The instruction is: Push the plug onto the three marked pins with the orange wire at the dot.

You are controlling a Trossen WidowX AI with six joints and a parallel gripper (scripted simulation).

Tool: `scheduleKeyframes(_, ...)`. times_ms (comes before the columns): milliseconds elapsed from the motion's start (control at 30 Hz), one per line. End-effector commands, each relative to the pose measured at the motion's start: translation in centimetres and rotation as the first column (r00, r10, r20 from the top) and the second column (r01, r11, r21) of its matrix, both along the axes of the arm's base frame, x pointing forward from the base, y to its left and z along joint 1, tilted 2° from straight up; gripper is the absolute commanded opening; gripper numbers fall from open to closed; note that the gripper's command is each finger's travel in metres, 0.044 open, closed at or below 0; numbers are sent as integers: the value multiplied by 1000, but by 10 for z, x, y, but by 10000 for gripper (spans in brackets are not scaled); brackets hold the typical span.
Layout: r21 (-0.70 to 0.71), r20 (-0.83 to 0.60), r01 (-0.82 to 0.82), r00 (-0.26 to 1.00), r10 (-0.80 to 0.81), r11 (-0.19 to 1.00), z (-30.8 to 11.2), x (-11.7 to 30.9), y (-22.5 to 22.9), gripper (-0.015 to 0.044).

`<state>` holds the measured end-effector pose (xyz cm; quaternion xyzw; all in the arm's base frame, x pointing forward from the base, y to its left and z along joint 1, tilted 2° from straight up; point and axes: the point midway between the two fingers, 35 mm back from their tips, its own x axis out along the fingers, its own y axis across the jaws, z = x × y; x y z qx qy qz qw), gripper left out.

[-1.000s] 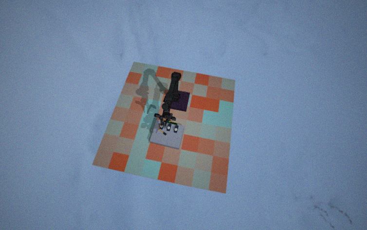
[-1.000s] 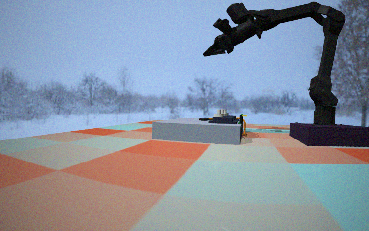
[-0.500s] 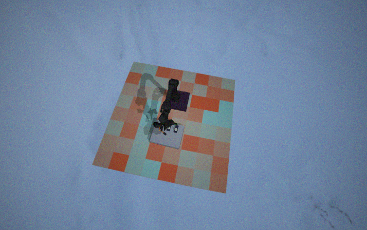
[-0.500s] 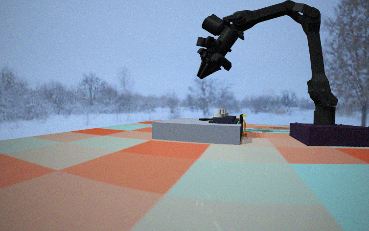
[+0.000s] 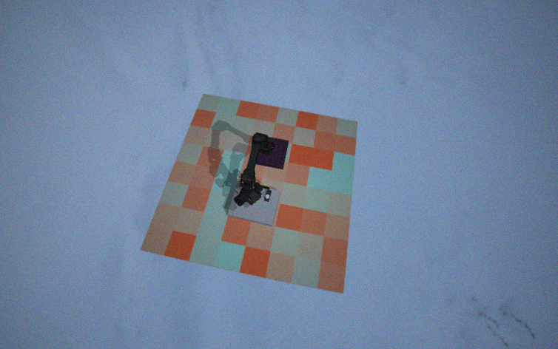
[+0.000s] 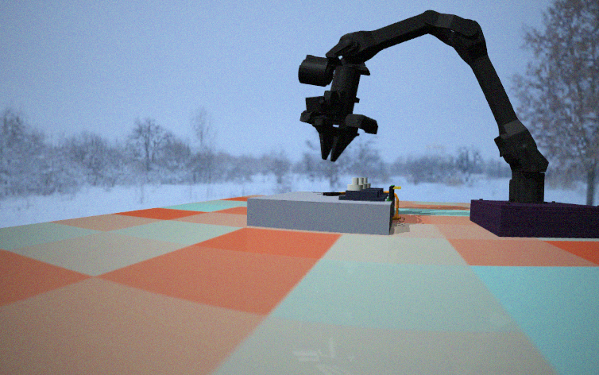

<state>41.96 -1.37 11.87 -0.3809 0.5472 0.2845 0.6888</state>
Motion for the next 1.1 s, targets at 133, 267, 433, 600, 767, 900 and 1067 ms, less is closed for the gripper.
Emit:
scheduleKeyframes(133,-9,-205,-145,969,140,989,-29,-6,-3,115)
scheduleKeyframes(267,-9,-210,-148,967,143,989,-30,-6,-3,115)
scheduleKeyframes(433,-9,-210,-148,967,143,989,-45,-5,-4,115)
scheduleKeyframes(600,-9,-210,-148,967,143,989,-55,-5,-4,115)
scheduleKeyframes(767,-9,-210,-148,967,143,989,-59,-5,-4,115)
scheduleKeyframes(900,-9,-210,-148,967,143,989,-65,-5,-4,115)
scheduleKeyframes(1067,-9,-210,-148,967,143,989,-70,-4,-4,115)
